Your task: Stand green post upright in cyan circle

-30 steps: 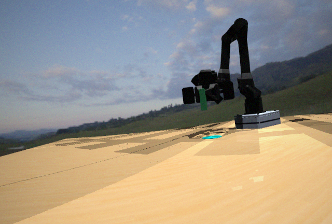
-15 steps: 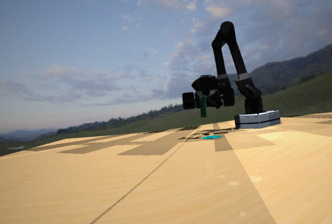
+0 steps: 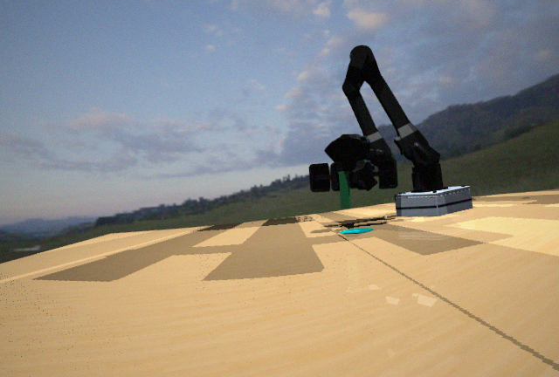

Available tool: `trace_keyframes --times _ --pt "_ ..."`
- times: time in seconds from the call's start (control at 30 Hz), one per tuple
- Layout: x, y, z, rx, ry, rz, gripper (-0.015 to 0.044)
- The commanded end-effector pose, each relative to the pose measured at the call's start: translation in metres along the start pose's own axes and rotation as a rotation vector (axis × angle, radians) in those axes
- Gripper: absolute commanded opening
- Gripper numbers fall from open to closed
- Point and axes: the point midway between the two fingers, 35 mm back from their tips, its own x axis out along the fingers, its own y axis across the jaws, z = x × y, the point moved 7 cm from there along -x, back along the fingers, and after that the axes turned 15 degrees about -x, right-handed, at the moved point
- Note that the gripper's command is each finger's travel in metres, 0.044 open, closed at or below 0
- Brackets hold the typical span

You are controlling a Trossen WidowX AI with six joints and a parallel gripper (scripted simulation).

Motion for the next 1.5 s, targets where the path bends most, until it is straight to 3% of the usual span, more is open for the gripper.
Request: trace_keyframes --times 0.0,1.27,1.47 --pt "0.000 0.005 -0.003 0.005 0.005 -0.002 0.0023" --pt "0.005 0.028 -0.032 -0.015 0.015 0.019 0.0023" --pt "0.005 0.028 -0.032 -0.015 0.015 0.019 0.0180"
